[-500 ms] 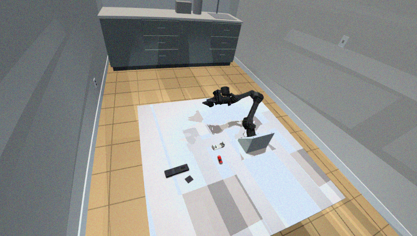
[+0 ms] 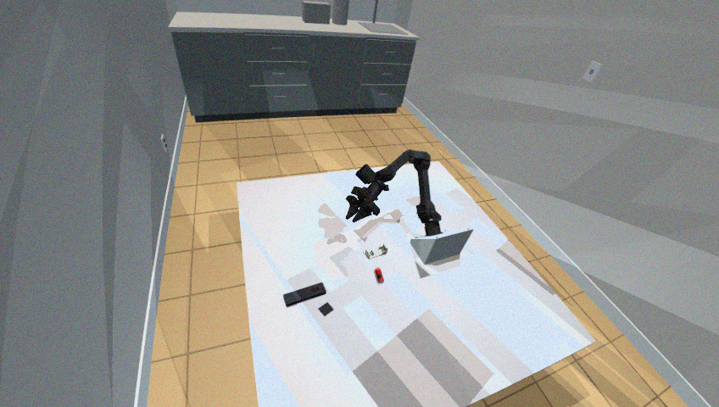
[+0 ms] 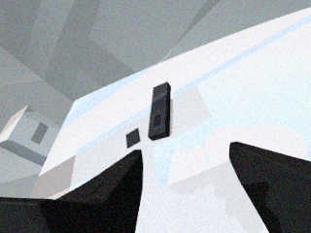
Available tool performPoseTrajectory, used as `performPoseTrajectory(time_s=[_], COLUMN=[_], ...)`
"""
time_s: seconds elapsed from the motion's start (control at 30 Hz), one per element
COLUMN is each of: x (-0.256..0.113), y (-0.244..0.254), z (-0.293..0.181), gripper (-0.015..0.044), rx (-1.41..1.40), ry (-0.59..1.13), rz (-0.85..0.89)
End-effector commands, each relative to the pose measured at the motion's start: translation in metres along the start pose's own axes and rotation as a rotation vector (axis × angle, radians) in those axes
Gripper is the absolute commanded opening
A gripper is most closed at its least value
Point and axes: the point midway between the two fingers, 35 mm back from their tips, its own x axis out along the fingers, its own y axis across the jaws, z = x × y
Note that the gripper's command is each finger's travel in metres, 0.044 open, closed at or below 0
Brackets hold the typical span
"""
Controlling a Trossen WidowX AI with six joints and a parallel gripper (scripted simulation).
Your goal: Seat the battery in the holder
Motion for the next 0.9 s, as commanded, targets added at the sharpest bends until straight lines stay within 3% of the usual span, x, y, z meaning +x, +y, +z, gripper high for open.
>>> performPoseTrajectory(time_s=[0.0,0.27,0.57,0.87], x=[0.029,0.072,0.087,0.088], y=[0.023,0.072,0.107,0.108], z=[-0.027,-0.106,-0.185,-0.191], gripper=[0.0242,0.0242,0.0242,0.0242], rx=[-0.168,-0.656,-1.292,-1.341], ry=[0.195,0.658,1.117,1.149], rz=[0.013,0.077,0.192,0.201])
